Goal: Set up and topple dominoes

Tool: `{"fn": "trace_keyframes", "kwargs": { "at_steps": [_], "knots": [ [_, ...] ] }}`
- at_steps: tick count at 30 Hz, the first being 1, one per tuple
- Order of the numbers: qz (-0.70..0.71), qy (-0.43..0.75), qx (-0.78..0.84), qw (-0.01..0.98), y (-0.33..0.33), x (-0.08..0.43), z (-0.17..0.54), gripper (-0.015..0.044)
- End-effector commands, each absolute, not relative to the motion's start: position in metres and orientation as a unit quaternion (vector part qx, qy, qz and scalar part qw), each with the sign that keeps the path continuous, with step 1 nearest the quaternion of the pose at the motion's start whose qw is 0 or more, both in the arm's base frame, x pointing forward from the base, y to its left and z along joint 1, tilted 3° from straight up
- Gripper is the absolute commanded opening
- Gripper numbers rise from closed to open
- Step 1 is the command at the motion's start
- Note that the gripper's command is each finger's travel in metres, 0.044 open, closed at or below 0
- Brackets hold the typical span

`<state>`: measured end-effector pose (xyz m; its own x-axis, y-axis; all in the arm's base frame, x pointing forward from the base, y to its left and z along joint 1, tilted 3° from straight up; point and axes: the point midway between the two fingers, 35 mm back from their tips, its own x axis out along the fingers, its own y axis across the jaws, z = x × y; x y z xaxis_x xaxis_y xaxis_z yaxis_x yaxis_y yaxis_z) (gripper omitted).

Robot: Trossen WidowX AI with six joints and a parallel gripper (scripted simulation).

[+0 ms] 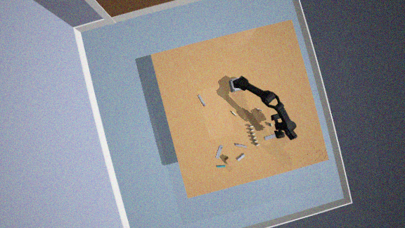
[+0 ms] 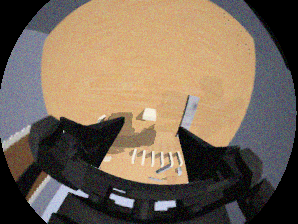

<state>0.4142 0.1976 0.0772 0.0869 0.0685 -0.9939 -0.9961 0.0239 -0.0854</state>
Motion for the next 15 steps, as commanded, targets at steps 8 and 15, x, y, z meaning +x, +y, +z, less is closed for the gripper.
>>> {"fn": "trace_keyframes", "kwargs": {
  "at_steps": [8,15],
  "knots": [
    [0.495,0.470,-0.497,0.537,0.199,0.413,0.040,0.0440],
    [0.495,0.470,-0.497,0.537,0.199,0.413,0.029,0.0440]
  ]
}}
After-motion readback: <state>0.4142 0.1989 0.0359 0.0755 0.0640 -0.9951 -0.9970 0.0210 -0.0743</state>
